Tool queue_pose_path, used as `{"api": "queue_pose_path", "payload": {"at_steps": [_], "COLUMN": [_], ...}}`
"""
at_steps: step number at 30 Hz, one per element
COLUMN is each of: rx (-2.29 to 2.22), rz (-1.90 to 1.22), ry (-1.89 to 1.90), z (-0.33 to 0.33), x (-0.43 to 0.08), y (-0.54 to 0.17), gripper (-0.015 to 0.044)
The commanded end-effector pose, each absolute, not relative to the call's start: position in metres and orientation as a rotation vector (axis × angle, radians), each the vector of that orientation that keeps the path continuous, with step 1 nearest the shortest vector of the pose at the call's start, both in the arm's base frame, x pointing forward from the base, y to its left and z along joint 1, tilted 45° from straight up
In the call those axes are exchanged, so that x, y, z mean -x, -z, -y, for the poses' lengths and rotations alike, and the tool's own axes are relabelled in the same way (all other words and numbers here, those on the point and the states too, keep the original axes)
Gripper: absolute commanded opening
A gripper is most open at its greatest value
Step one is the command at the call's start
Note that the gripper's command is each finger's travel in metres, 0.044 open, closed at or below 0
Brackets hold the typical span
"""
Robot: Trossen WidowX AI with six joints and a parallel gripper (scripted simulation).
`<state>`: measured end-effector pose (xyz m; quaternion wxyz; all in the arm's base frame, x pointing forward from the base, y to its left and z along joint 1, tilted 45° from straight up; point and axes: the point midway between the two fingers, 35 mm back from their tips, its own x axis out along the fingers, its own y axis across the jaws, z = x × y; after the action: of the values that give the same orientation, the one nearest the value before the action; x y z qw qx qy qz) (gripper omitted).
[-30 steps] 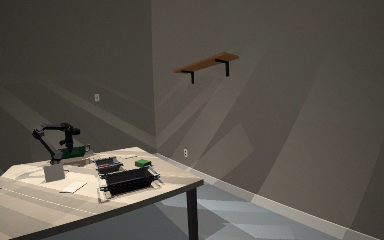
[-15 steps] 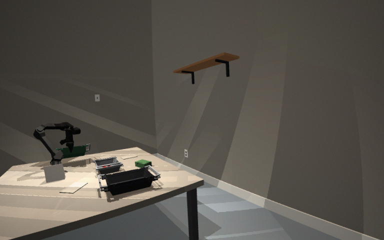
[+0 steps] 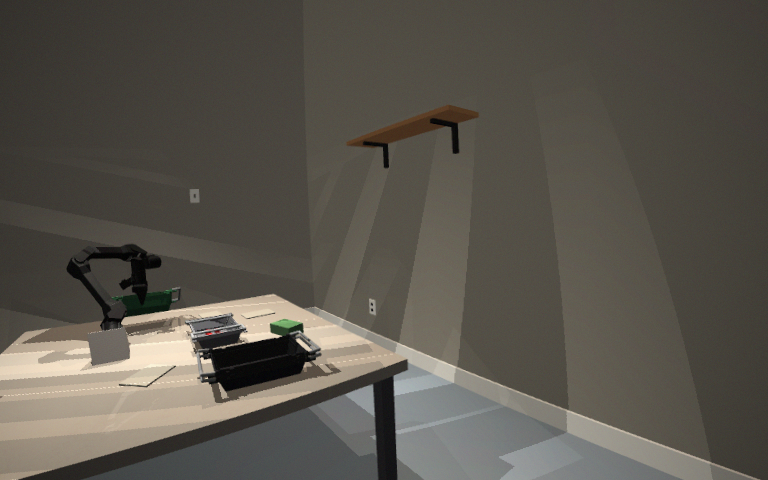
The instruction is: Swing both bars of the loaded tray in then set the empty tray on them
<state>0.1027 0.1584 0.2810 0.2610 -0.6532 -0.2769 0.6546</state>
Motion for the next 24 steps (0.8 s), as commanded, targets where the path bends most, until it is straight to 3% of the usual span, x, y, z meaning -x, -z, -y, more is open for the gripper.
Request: {"api": "queue_pose_path", "payload": {"at_steps": [1, 24], "rx": [1.768, 1.655], "rz": [0.774, 0.436], "ry": [-1.754, -1.773], "z": [-0.159, -0.143], "x": [-0.102, -0.177], "y": [-0.287, -0.268], "gripper": [0.0, 0.0]}}
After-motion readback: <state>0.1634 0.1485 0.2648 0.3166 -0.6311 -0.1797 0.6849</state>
